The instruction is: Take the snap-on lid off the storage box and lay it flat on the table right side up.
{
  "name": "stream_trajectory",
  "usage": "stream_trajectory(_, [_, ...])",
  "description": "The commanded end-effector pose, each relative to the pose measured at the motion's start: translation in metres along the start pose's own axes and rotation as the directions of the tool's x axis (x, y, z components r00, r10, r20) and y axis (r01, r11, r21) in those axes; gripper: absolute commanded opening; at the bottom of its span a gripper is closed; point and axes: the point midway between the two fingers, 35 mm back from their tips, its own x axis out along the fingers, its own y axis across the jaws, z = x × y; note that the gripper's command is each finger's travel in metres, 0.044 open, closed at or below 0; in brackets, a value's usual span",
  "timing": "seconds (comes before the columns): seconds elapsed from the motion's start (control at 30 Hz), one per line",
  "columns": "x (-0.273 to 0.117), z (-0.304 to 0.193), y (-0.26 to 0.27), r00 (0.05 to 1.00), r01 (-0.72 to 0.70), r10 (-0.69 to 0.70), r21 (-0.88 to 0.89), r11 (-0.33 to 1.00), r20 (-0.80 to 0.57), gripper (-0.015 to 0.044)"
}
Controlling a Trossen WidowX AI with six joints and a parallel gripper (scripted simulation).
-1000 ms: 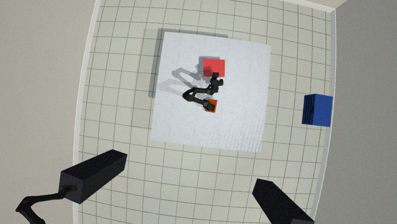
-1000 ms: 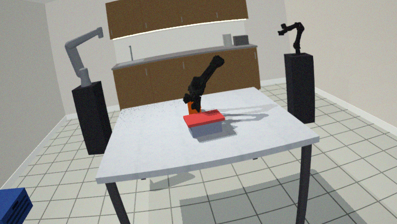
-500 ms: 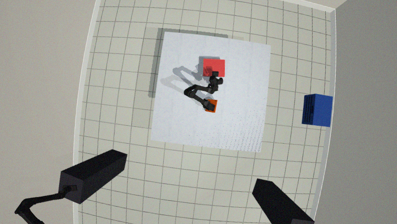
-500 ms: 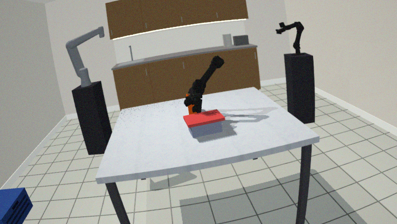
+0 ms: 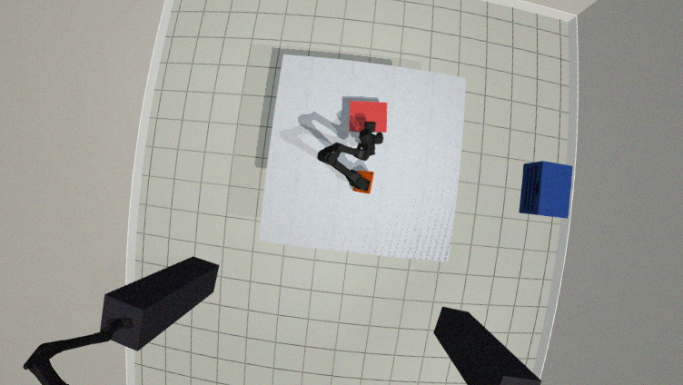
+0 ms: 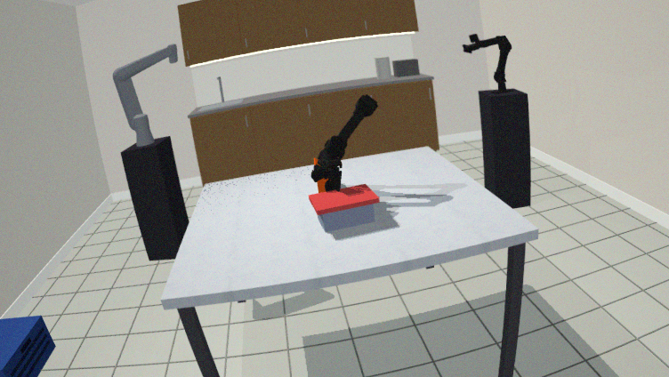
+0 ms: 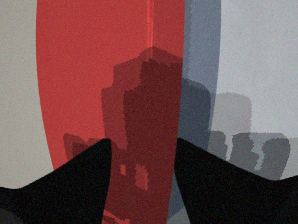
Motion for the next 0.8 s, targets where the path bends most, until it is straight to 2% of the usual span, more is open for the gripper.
stream_trajectory(0.0, [0.0008, 0.0002, 0.0013, 1.000, -0.004, 0.004, 0.002, 1.000, 0.003, 0.0129])
stream_trajectory(0.1, [0.0008, 0.0002, 0.0013, 1.000, -0.004, 0.004, 0.002, 1.000, 0.003, 0.0109])
stream_trajectory(0.23, [0.0008, 0.0002, 0.0013, 1.000, -0.004, 0.004, 0.002, 1.000, 0.003, 0.0004])
stream_trajectory(0.77, [-0.0018, 0.0000, 0.0023, 1.000, -0.001, 0.001, 0.000, 1.000, 0.000, 0.0000])
